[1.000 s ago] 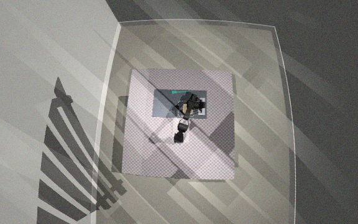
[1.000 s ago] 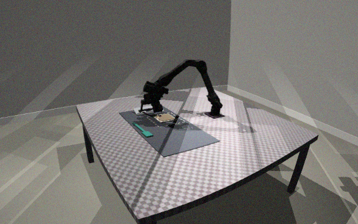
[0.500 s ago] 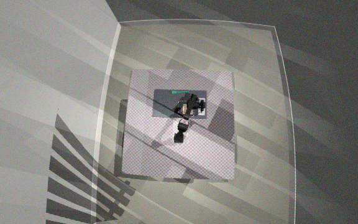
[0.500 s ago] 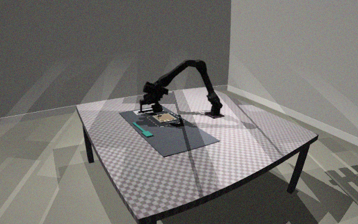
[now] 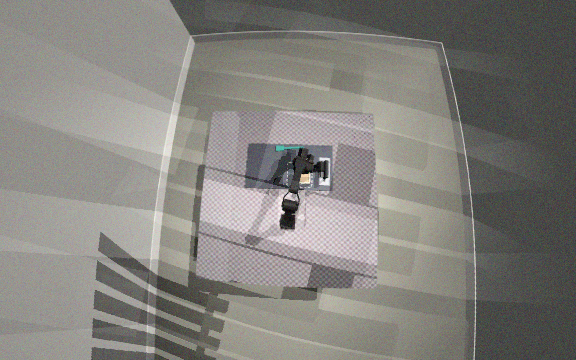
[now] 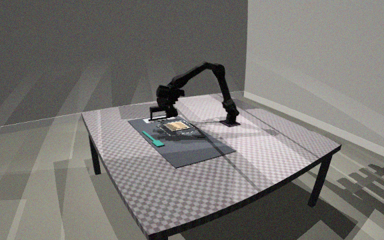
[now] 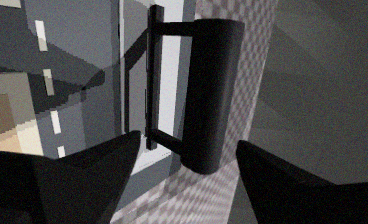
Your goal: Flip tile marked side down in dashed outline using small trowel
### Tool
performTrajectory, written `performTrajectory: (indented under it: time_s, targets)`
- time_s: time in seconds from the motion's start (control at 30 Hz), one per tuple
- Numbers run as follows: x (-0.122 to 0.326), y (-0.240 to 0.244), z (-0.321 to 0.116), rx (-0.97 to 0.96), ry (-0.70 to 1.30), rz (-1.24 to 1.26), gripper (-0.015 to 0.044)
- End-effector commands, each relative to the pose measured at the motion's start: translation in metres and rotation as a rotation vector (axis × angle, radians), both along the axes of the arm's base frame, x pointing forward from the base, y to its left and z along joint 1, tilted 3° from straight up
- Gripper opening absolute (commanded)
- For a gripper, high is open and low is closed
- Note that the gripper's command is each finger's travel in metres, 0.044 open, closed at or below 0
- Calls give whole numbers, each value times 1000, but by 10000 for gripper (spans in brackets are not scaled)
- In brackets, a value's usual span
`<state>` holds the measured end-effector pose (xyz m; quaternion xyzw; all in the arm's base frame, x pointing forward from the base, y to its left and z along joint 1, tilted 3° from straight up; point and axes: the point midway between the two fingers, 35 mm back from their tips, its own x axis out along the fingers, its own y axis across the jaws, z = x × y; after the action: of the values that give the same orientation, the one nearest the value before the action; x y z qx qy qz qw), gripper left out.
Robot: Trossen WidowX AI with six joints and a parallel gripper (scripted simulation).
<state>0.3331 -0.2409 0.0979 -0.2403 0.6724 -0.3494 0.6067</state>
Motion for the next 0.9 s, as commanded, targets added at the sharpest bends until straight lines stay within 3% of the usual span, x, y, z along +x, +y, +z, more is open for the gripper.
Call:
performTrajectory:
  time_s: [0.0, 0.2, 0.87]
  targets:
    - [-6, 3, 14, -3, 1, -11, 300]
    - [-45, 35, 95, 2, 4, -1, 300]
    - [-47, 36, 98, 3, 4, -1, 300]
